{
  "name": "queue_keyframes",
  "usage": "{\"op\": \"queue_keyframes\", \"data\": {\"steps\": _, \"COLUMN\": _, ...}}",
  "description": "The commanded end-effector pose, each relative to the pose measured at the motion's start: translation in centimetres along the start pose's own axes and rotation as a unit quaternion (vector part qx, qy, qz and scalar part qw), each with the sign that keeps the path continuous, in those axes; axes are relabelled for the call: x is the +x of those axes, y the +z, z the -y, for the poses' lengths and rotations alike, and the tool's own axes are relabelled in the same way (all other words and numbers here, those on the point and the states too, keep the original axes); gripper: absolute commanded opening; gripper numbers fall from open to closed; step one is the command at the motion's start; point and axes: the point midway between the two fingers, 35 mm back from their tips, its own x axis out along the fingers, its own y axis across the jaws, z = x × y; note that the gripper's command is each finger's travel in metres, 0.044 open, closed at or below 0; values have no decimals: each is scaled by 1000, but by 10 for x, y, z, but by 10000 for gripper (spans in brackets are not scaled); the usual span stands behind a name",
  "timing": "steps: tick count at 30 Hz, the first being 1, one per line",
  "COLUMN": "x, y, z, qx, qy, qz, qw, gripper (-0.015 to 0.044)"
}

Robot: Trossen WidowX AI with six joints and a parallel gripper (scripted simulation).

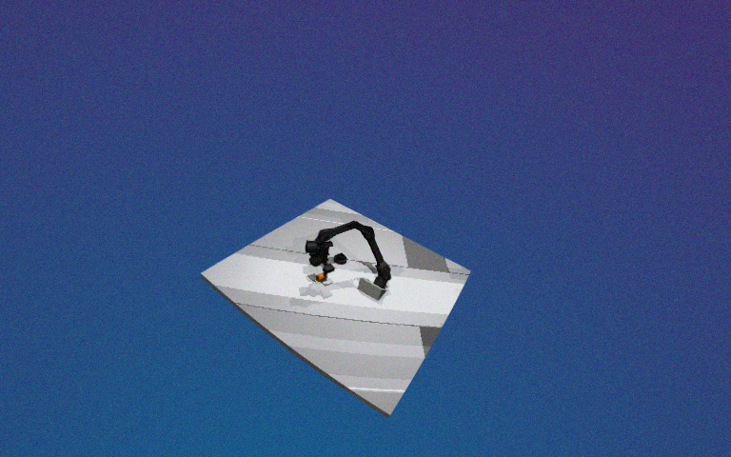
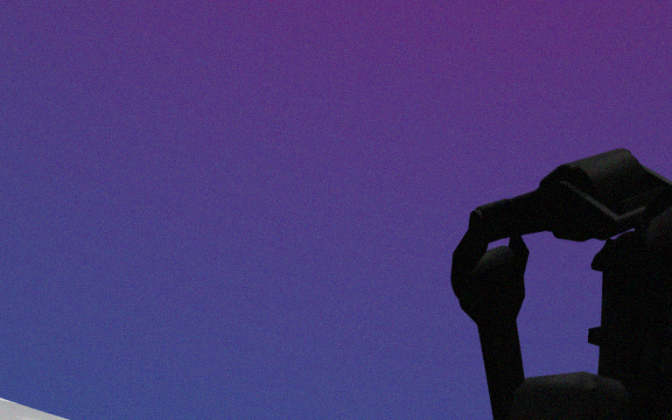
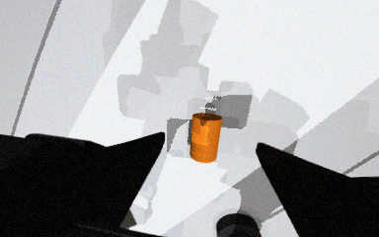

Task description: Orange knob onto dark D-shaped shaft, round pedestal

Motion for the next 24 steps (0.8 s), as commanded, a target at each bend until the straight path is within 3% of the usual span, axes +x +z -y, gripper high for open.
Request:
{"op": "queue_keyframes", "data": {"steps": 1, "x": 15, "y": -3, "z": 0, "qx": -2, "qy": 1, "qz": -6, "qw": 1000, "gripper": 440}}
{"op": "queue_keyframes", "data": {"steps": 24, "x": 48, "y": -3, "z": 0, "qx": -2, "qy": 1, "qz": -6, "qw": 1000, "gripper": 440}}
